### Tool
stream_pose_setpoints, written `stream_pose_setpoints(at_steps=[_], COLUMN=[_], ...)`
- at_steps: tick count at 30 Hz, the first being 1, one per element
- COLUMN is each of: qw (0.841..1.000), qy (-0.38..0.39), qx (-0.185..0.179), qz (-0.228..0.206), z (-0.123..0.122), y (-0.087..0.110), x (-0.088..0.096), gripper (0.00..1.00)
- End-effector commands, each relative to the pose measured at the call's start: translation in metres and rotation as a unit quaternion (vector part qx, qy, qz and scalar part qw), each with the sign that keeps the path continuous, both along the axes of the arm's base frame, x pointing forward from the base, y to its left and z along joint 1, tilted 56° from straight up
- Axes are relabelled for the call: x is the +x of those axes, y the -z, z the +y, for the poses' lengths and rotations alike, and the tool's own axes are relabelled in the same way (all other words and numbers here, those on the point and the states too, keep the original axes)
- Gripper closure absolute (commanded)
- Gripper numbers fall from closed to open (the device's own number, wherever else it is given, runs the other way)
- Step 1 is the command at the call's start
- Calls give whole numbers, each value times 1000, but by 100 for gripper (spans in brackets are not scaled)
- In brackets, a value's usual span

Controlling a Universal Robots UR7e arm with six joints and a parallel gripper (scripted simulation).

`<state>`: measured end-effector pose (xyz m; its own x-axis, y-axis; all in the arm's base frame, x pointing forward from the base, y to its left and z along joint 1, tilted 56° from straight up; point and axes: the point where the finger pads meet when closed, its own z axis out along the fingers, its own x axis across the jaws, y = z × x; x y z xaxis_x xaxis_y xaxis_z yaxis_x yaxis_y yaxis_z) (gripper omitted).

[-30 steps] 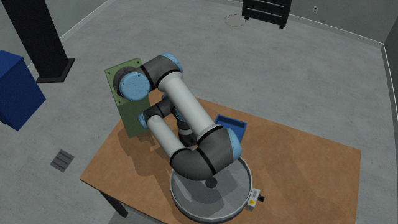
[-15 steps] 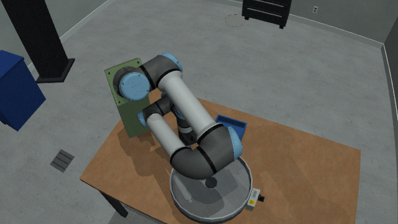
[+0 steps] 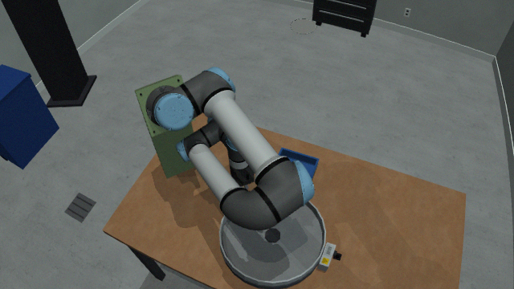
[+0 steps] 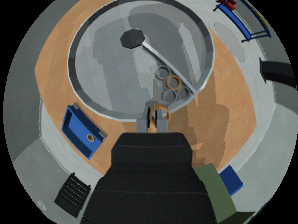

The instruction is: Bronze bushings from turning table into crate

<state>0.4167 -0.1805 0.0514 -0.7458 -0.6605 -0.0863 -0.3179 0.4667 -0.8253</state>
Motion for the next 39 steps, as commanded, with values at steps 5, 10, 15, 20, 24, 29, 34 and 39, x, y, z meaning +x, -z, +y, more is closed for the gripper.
stream_pose_setpoints(at_steps=[5,10,15,20,24,29,34,39], qw=[1000,1000,1000,1000,1000,1000,1000,1000], qy=[0,0,0,0,0,-2,-2,-2], qx=[0,0,0,0,0,-1,0,0], qz=[0,0,0,0,0,-2,-2,-2], z=[6,6,37,45,45,52,83,83], y=[-6,-6,-3,-2,-2,-2,2,2], x=[-6,-6,22,29,29,35,63,63], gripper=[100,100,100,100,100,100,100,100])
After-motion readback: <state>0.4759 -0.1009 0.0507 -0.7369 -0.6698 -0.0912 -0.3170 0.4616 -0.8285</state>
